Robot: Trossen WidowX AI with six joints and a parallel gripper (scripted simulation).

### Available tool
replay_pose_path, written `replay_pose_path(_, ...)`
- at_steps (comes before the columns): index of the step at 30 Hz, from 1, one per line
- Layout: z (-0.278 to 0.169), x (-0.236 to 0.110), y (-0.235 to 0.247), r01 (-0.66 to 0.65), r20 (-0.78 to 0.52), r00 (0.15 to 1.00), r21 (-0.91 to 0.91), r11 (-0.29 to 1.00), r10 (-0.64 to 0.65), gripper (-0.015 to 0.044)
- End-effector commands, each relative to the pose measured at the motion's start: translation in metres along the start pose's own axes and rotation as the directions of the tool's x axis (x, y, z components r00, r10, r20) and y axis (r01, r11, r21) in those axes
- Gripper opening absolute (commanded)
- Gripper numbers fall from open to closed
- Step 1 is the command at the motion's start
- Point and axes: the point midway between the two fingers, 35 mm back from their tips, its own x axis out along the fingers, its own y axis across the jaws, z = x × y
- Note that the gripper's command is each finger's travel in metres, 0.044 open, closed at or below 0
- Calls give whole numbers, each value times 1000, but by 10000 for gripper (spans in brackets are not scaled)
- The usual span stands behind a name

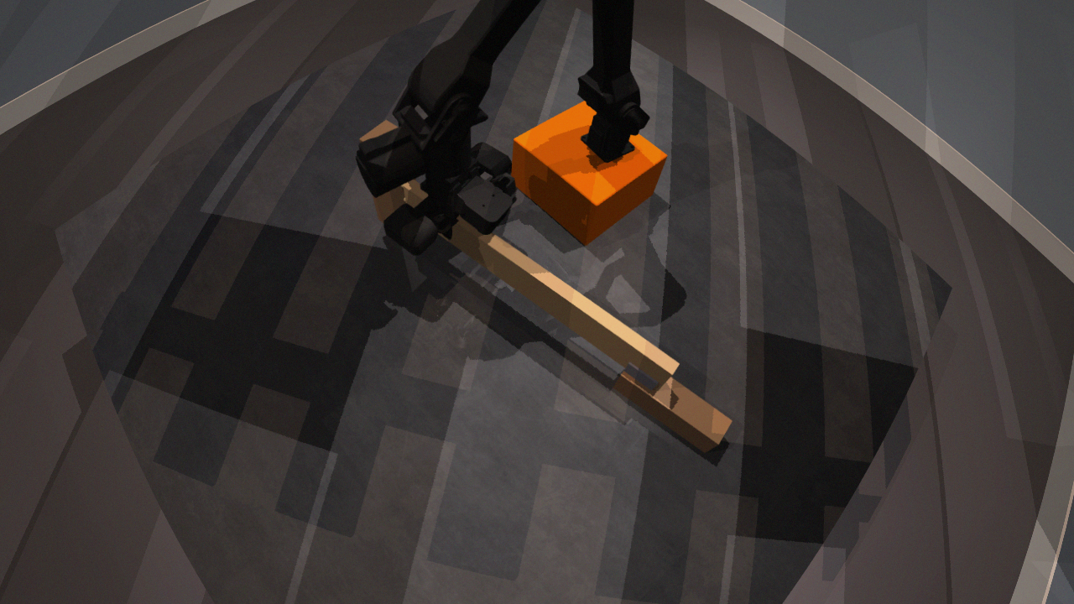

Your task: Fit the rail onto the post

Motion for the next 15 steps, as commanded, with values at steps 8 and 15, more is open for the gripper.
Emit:
replay_pose_path(8, 2, -2, -1, 3, -2, 1000, 2, 1000, -3, 0)
replay_pose_path(15, 2, -1, 0, 3, -2, 1000, 2, 1000, -3, 0)
